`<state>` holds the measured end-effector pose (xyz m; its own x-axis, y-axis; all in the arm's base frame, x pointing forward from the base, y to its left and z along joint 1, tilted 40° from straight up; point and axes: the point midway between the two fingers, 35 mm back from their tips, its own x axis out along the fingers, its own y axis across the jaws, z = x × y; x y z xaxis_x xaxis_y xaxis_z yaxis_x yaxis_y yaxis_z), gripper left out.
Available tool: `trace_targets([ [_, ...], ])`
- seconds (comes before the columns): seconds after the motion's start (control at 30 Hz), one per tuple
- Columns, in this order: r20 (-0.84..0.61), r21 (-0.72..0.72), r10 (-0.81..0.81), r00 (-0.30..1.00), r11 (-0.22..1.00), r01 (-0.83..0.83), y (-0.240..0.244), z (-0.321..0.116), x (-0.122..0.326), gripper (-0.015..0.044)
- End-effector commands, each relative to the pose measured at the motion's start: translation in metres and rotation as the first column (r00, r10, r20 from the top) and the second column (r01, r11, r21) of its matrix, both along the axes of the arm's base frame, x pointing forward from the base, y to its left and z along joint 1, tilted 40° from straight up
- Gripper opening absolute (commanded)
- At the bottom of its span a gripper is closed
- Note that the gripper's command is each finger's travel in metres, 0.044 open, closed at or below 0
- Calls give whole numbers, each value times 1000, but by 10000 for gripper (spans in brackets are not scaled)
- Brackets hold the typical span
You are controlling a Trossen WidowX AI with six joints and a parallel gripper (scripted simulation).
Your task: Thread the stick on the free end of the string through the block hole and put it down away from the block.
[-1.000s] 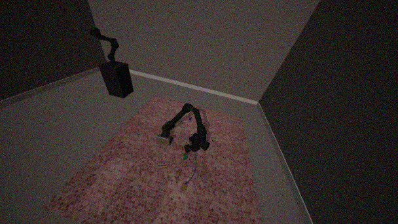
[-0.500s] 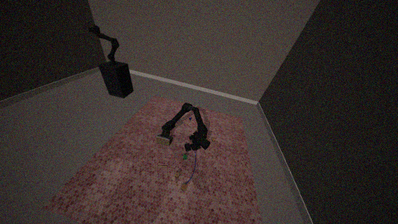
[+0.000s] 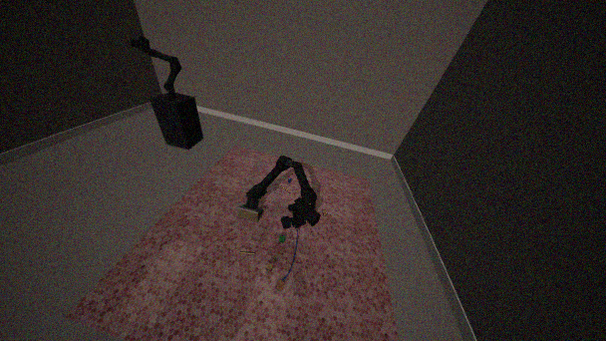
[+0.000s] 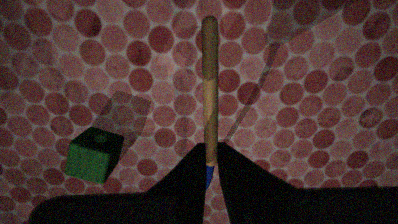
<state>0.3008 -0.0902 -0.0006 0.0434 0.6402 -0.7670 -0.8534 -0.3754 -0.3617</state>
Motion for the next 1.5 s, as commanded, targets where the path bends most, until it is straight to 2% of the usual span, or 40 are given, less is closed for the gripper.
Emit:
trace_targets([
  [0.0, 0, 0, 0, 1000, 1000, 0, 0, 0, 0, 0],
  [1.47, -41, -9, -56, 998, 998, 55, -41, -21, 18, 0],
])
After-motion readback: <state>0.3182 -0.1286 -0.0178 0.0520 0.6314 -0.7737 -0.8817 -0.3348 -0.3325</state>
